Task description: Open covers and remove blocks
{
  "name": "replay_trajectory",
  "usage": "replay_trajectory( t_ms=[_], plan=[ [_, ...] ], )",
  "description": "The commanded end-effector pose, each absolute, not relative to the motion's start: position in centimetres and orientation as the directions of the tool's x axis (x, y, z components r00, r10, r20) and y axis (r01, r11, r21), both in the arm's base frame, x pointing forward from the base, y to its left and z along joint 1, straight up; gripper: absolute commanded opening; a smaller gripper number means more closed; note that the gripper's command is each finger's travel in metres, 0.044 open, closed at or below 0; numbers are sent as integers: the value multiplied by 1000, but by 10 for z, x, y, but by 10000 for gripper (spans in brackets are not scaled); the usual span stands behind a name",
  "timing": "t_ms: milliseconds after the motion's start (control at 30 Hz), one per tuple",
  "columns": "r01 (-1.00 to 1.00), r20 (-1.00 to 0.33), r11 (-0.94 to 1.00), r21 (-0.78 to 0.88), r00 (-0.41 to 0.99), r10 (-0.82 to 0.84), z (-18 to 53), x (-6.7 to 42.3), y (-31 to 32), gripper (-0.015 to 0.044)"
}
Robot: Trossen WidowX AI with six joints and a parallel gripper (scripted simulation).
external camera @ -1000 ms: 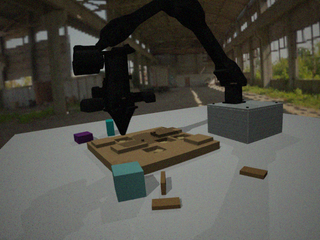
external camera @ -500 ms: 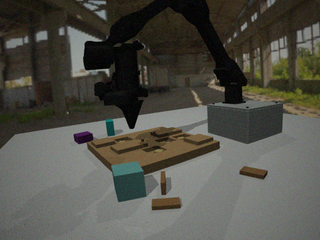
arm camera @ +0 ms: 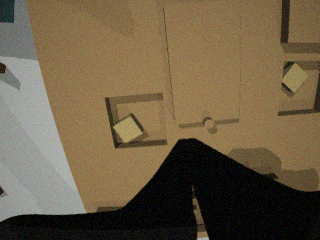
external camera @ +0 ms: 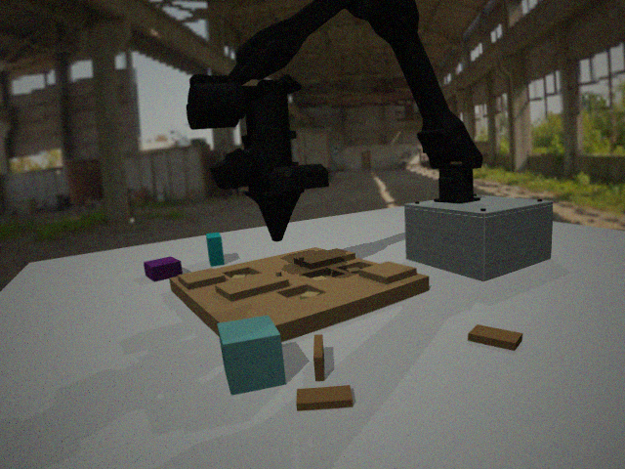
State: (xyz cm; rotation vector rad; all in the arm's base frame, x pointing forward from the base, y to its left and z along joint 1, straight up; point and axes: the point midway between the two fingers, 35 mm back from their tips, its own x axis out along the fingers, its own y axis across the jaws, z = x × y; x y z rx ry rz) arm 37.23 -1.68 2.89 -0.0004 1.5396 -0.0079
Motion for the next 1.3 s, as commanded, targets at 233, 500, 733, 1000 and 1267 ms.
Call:
replay_trajectory(
  t_ms=[233, 500, 733, 1000, 1267],
  plan=[
    [-915, -1000, 403, -22, 21, -7, 27, 312, -23, 0],
    [-999, -1000, 32, -20, 20, -7, 25, 293, -24, 0],
    [-954, -1000, -299, -16, 19, -7, 23, 279, -25, 0],
    [-774, -1000, -634, -9, 18, -8, 20, 261, -26, 0],
    [-479, -1000, -878, -1, 17, -8, 17, 245, -26, 0]
  ],
)
